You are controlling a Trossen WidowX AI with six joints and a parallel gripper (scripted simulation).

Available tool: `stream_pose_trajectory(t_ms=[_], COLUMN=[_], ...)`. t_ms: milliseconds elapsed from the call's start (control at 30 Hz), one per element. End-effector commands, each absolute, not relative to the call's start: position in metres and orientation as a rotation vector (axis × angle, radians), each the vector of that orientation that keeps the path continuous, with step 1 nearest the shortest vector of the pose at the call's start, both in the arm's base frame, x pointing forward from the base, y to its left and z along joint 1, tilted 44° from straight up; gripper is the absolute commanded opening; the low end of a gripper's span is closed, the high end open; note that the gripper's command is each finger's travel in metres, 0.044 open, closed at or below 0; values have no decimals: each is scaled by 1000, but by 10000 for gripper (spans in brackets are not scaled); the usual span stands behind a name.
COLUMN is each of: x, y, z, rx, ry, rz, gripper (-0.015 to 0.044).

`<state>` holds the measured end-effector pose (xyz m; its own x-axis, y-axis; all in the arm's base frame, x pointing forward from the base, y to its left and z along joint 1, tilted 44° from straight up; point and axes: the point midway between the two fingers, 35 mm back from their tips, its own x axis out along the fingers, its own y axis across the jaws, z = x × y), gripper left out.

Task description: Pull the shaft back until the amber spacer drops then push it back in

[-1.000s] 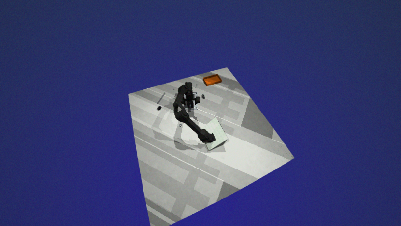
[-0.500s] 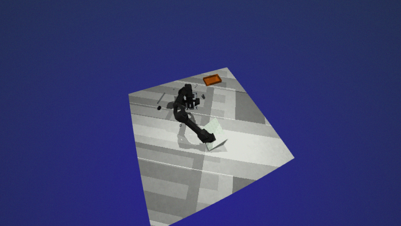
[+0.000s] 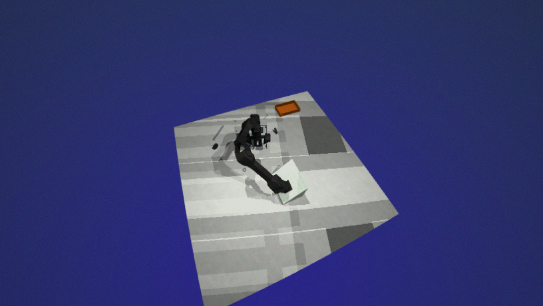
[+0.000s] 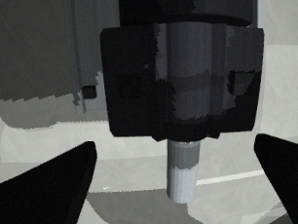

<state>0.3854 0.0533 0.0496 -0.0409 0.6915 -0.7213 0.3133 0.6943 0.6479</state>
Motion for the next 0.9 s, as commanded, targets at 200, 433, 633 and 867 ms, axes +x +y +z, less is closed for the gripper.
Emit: stream_pose_trajectory(t_ms=[200, 433, 633, 867], x=[385, 385, 385, 385], y=[54, 54, 54, 60], z=[50, 50, 50, 44], rx=[837, 837, 837, 838], ry=[1635, 1635, 1635, 1635], rz=[370, 370, 370, 370], gripper=[440, 440, 440, 440])
